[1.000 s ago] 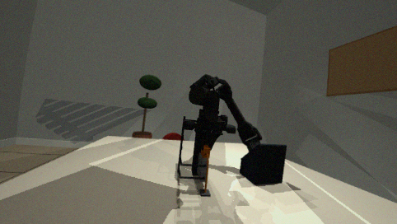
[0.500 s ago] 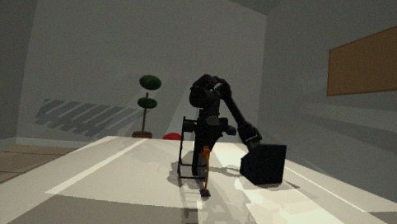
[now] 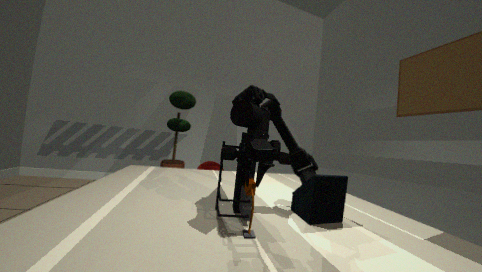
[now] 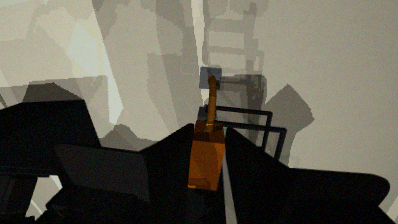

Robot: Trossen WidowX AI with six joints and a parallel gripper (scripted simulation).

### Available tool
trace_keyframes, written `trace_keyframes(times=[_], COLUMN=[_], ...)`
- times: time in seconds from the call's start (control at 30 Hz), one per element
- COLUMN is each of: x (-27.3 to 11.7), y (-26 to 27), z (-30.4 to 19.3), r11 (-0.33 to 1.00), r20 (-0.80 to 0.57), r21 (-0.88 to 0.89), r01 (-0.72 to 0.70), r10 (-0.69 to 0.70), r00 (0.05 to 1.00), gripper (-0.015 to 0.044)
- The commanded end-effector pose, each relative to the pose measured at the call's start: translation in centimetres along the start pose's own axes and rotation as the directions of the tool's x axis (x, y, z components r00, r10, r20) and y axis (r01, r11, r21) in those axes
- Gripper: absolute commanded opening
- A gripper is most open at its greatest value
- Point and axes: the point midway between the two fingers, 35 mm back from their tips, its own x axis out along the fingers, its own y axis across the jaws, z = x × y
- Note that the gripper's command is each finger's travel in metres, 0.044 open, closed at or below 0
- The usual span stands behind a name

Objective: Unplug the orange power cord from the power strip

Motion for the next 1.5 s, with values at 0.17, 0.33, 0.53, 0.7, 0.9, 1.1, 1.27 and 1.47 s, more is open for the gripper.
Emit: trace_keyframes(times=[0.17,0.33,0.53,0.7,0.9,1.1,1.27,1.47], x=[-0.5,-0.5,-0.6,-1.6,-1.9,-1.9,-1.9,-1.9], y=[0.4,0.4,0.4,0.4,0.6,0.6,0.6,0.6], z=[1.6,1.6,2.1,5.8,7.5,7.5,7.5,7.5], r11=[1.0,1.0,1.0,1.0,1.0,1.0,1.0,1.0], r20=[0.025,0.025,0.026,0.029,0.029,0.029,0.029,0.029], r21=[-0.025,-0.025,-0.025,-0.024,-0.024,-0.024,-0.024,-0.024], r01=[0.016,0.016,0.016,0.016,0.017,0.017,0.017,0.017], r10=[-0.016,-0.016,-0.016,-0.016,-0.016,-0.016,-0.016,-0.016], r00=[1.0,1.0,1.0,0.999,0.999,0.999,0.999,0.999], gripper=[0.0105,0.0236,0.0394,0.044,0.044,0.044,0.044,0.044])
